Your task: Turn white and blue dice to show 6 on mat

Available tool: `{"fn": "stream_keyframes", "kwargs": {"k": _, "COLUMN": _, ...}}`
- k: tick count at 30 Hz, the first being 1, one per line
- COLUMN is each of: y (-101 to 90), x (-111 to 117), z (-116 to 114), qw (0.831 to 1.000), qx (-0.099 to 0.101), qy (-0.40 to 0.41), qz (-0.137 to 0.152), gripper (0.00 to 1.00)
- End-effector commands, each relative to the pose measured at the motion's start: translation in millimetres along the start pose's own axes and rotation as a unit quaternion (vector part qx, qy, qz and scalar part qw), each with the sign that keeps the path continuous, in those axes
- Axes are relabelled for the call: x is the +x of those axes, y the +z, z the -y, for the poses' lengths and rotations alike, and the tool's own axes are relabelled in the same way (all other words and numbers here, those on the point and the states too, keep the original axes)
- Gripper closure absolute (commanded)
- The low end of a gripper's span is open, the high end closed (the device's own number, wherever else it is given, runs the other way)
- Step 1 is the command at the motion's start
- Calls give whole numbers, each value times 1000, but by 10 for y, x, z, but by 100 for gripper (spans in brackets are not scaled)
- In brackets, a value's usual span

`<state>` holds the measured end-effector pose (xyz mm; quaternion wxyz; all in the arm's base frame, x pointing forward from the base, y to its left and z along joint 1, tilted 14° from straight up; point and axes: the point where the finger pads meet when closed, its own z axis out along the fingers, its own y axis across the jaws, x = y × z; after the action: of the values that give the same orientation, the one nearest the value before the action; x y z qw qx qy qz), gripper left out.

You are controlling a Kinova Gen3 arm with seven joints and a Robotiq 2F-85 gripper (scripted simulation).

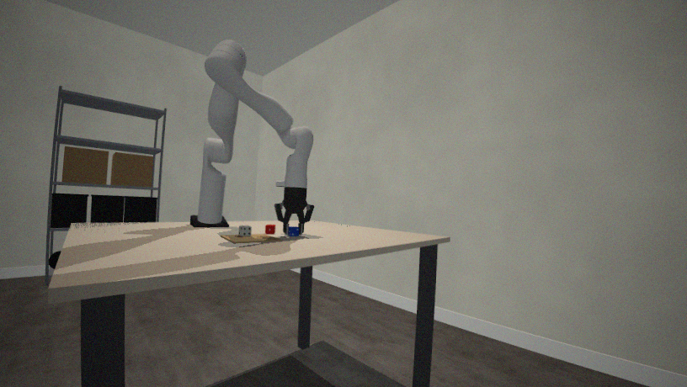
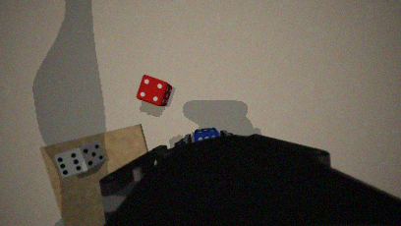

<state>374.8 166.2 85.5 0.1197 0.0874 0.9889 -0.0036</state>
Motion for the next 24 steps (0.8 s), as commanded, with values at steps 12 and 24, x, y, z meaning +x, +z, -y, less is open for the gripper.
{"fn": "stream_keyframes", "kwargs": {"k": 12, "y": 7, "x": 18, "z": -13, "qw": 1000, "qx": -2, "qy": -1, "qz": -1, "gripper": 74}}
{"fn": "stream_keyframes", "kwargs": {"k": 24, "y": 7, "x": 18, "z": -13, "qw": 1000, "qx": -2, "qy": -1, "qz": -1, "gripper": 74}}
